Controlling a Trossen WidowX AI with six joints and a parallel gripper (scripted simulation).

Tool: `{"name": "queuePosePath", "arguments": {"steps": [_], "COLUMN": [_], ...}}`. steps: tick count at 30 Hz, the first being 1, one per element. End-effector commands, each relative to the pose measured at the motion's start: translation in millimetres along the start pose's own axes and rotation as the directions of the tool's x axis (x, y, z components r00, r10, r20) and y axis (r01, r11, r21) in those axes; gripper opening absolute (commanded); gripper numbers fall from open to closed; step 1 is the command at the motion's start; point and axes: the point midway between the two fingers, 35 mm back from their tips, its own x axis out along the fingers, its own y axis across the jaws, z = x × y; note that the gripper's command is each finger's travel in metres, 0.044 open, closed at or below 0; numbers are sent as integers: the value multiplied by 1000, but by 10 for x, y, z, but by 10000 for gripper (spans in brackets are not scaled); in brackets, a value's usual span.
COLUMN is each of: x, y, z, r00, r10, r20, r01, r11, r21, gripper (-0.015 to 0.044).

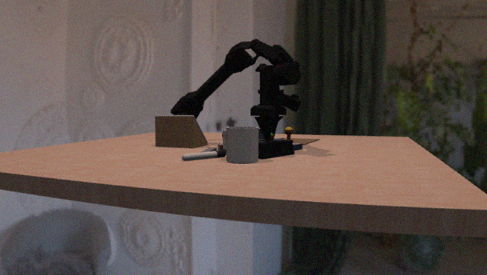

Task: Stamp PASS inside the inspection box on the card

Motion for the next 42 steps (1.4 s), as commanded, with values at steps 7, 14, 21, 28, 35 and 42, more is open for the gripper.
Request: {"name": "queuePosePath", "arguments": {"steps": [7, 14, 21, 28, 35, 42], "x": [180, 163, 163, 163, 160, 127], "y": [26, 17, 17, 17, 17, 15], "z": [-20, -18, -18, -18, -17, -14], "r00": [1000, 1000, 1000, 1000, 1000, 1000], "r10": [7, 2, 2, 2, 2, 1], "r20": [-4, -3, -3, -3, -3, -3], "r01": [-7, -2, -2, -2, -2, -1], "r11": [1000, 1000, 1000, 1000, 1000, 1000], "r21": [2, -1, -1, -1, -1, -1], "gripper": [217, 204, 157, 110, 25, 0]}}
